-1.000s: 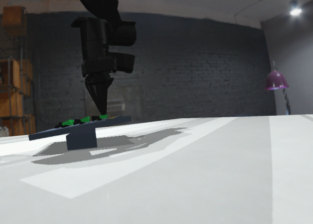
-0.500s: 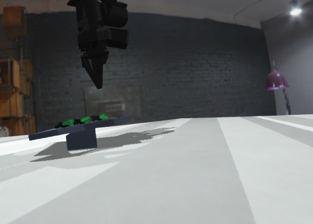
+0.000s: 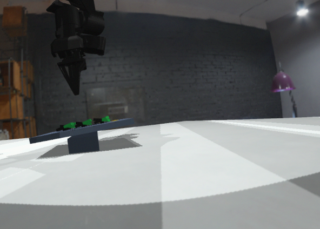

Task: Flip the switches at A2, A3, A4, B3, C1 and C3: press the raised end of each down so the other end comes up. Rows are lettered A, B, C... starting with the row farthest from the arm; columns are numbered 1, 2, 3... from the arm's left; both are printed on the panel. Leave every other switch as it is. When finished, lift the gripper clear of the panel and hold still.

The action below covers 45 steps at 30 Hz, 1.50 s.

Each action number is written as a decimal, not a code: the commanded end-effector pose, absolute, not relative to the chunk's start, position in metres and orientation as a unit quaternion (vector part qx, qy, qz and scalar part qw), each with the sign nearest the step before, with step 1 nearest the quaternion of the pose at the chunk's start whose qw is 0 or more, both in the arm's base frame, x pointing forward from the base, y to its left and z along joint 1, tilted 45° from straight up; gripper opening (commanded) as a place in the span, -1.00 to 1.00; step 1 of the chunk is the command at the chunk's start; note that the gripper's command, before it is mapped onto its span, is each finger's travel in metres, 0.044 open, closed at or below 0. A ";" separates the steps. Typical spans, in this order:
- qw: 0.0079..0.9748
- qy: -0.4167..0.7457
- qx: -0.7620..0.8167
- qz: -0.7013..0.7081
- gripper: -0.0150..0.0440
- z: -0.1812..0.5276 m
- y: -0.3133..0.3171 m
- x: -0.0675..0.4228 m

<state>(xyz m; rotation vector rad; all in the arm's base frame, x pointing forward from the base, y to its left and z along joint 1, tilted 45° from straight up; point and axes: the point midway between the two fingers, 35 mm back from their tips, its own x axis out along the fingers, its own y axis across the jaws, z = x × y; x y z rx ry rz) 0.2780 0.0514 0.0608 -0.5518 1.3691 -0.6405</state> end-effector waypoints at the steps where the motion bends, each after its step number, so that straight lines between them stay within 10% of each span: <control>1: 0.697 0.608 -0.249 -0.288 -0.49 0.044 0.033 0.275; 45: 0.698 0.606 -0.250 -0.288 -0.49 0.022 0.010 0.277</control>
